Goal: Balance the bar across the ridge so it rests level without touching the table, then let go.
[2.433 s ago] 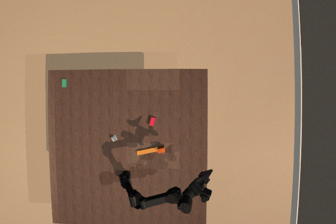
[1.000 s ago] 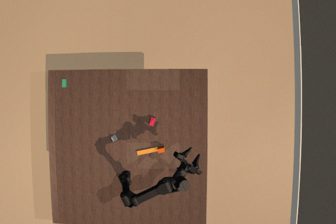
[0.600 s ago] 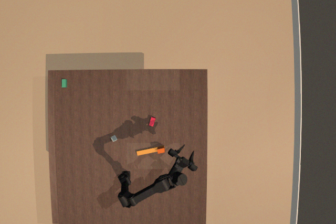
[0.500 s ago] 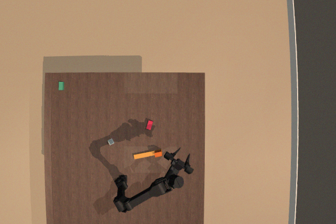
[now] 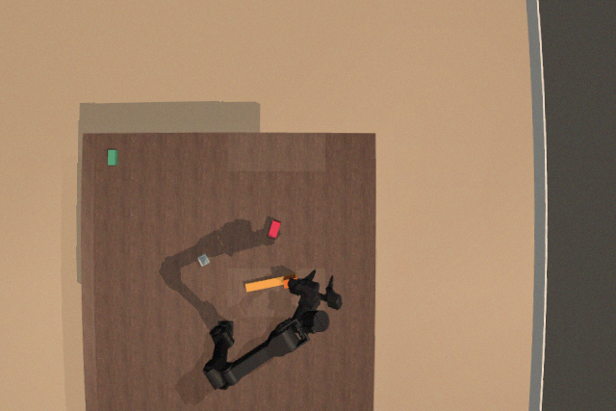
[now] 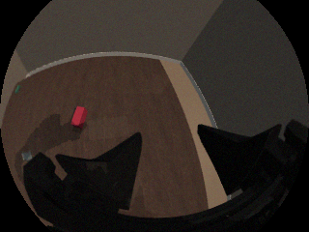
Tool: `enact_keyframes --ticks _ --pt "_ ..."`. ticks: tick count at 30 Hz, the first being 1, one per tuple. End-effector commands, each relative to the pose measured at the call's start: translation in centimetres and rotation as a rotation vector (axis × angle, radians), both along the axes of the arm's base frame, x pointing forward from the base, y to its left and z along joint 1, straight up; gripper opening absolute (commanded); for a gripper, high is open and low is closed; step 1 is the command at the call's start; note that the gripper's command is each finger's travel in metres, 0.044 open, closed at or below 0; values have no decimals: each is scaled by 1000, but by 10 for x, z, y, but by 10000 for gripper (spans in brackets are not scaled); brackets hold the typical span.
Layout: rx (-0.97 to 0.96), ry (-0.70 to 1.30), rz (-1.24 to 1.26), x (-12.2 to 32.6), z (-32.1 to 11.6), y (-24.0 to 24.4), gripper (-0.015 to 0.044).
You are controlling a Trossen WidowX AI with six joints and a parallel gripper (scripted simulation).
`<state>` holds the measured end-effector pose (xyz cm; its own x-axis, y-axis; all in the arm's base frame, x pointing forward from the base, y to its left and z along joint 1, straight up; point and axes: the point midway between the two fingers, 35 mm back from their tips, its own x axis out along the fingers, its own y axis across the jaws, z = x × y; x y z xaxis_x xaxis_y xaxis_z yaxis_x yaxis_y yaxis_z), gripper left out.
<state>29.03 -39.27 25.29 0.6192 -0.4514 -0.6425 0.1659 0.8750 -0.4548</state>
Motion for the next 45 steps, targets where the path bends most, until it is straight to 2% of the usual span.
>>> enact_keyframes --ticks 1,25,45 --pt "-29 91 76 -2 -9 14 315" --pt "-177 604 692 -26 -57 96 315" --pt "-256 897 1353 -64 -80 164 315"
